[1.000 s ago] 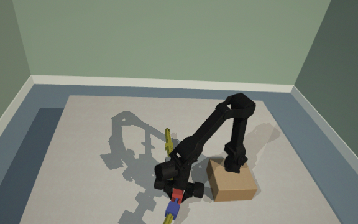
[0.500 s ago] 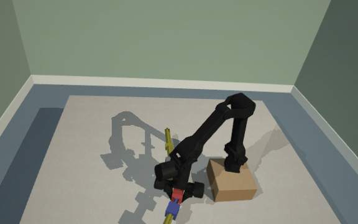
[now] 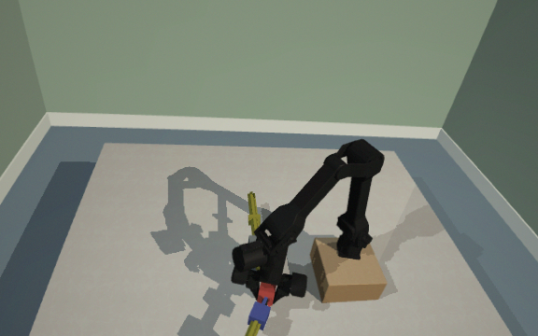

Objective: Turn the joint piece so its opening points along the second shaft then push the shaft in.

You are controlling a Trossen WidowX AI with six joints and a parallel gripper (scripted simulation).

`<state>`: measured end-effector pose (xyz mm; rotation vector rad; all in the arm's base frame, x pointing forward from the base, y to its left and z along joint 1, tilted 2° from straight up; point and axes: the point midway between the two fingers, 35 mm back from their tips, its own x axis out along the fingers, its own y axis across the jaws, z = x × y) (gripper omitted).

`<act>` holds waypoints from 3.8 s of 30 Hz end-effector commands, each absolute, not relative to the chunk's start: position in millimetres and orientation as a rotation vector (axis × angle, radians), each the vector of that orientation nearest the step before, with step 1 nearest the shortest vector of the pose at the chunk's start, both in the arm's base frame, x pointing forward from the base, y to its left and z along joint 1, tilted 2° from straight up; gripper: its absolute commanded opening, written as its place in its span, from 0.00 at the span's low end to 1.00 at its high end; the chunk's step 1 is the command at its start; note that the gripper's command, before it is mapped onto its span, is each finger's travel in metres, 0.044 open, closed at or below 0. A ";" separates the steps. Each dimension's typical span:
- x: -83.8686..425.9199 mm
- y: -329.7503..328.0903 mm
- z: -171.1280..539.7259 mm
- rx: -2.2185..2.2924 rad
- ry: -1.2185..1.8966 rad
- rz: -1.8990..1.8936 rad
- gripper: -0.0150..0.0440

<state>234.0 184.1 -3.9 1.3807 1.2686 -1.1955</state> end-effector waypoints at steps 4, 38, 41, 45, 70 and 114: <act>234.0 184.1 -3.9 1.381 1.269 -1.195 0.50; 244.1 181.8 7.2 1.048 1.205 -1.145 0.25; 245.7 181.8 8.9 1.001 1.192 -1.132 0.25; 247.3 181.9 10.6 0.955 1.180 -1.117 0.25; 246.9 181.5 10.1 0.960 1.179 -1.123 0.30; 248.2 178.3 39.4 1.156 1.407 -1.005 1.00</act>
